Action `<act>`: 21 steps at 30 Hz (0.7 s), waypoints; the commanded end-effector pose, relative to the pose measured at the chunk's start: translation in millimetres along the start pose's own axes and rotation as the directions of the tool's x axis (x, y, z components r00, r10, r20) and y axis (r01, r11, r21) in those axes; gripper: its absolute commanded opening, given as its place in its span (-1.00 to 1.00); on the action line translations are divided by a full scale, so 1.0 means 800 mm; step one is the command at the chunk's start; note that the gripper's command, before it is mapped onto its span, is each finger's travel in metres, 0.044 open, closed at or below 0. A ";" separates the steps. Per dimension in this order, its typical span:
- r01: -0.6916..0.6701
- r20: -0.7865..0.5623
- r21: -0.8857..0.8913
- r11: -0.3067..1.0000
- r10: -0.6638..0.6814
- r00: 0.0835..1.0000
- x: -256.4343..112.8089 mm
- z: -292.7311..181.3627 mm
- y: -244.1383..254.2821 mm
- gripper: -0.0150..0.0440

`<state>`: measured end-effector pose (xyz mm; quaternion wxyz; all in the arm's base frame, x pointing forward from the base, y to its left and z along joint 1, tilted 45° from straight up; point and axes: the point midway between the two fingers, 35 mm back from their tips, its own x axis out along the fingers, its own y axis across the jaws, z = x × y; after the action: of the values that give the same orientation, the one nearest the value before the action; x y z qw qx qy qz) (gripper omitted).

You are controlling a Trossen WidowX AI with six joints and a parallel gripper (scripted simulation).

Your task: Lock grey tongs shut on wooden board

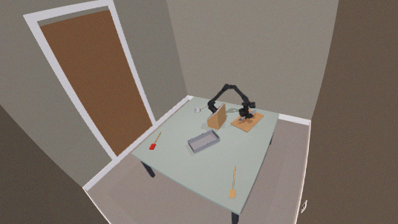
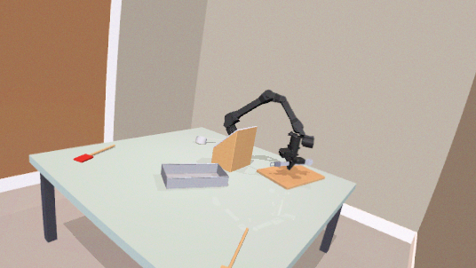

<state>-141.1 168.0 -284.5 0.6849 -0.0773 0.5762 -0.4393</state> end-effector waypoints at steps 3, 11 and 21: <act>0.000 0.000 0.000 1.000 0.000 1.000 0.000 0.000 0.000 0.25; 0.000 0.000 0.000 1.000 0.000 1.000 0.000 0.000 0.000 0.96; -0.013 -0.008 0.005 1.000 0.013 1.000 -0.043 0.034 0.019 1.00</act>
<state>-131.5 174.3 -277.4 0.6859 -0.0778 0.5769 -0.4367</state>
